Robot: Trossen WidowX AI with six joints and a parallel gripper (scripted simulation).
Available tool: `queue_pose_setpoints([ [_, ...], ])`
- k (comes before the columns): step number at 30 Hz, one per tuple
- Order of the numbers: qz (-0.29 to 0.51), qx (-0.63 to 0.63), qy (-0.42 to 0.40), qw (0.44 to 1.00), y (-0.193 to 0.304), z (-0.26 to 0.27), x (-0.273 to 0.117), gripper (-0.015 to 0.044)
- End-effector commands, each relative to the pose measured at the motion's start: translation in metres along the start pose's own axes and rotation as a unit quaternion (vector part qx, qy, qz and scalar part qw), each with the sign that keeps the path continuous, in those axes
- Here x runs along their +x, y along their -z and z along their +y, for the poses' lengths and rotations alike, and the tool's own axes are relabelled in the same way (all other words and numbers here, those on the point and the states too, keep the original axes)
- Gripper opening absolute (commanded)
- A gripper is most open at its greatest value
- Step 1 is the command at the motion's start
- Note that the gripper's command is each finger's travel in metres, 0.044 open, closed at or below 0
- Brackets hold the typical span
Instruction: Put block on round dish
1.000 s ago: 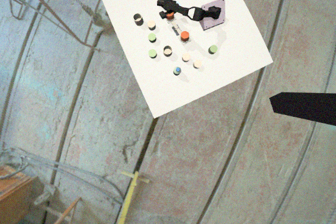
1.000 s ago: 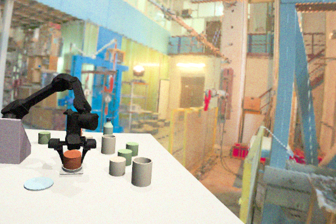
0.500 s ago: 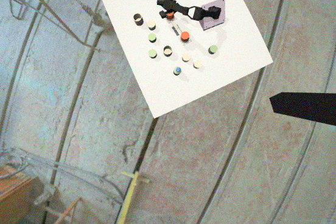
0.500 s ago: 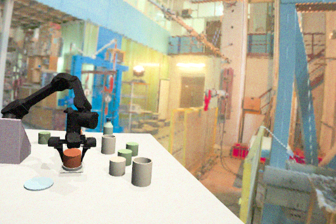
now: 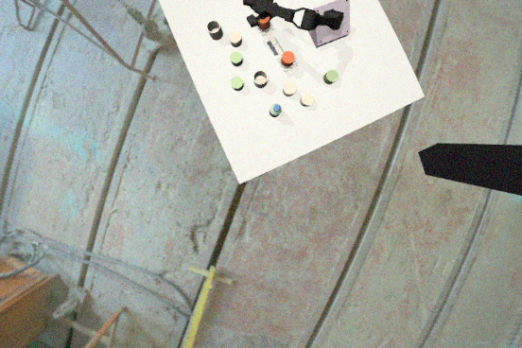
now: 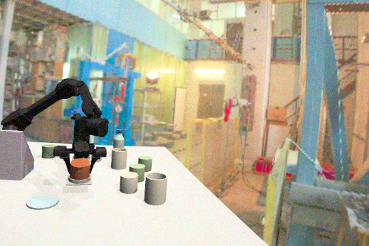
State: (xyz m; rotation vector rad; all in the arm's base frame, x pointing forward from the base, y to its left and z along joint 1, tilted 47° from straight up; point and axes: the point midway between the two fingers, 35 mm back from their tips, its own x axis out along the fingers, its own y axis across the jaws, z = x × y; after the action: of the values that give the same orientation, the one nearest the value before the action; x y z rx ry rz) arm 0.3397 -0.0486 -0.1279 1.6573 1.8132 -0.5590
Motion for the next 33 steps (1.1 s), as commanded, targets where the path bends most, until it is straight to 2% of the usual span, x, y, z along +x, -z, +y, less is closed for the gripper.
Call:
queue_pose_setpoints([
  [1,-0.006,-0.004,-0.003,1.000,-0.003,0.003,-0.008,0.0000],
  [33,-0.008,-0.003,-0.003,1.000,-0.004,0.004,-0.049,0.0000],
])
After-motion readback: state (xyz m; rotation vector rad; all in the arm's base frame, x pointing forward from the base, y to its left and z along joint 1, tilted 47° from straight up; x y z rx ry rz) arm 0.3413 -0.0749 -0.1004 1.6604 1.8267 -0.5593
